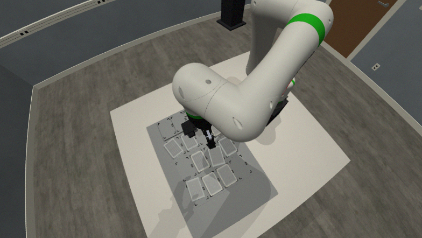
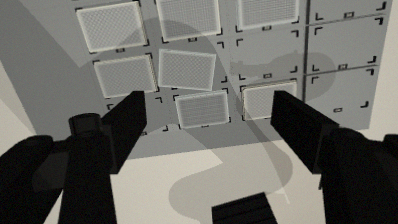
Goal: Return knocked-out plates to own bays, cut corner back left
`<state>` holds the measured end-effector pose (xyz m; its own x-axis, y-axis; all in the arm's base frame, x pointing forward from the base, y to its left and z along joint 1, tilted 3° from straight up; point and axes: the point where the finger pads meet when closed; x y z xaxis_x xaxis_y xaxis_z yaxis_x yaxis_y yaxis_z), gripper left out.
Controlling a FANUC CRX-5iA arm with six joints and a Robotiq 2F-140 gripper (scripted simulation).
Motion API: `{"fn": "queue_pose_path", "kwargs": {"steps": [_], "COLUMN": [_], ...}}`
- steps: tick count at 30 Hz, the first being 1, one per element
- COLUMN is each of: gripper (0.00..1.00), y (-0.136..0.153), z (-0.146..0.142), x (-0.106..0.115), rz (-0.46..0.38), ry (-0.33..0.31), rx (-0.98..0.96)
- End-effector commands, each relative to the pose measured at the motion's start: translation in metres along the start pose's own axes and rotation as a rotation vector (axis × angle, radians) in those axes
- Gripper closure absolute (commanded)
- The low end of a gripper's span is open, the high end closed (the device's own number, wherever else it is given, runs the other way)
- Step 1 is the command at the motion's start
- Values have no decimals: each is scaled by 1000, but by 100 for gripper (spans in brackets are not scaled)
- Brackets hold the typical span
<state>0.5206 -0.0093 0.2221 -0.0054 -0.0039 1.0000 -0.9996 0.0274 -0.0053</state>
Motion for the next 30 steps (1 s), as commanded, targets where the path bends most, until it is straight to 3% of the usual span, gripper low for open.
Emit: {"fn": "queue_pose_path", "kwargs": {"steps": [1,30], "gripper": [30,30], "y": [-5,-31], "z": [2,31], "x": [-9,-124], "rz": [7,24], "ry": [2,-9], "rx": [-64,-699]}}
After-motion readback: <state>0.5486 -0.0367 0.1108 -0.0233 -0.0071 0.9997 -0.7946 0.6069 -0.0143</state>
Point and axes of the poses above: the point where the finger pads meet when closed, its own x axis back along the fingers, its own z axis across the jaws, y = z × x, and after that the axes turned 15 degrees about x, right-handed
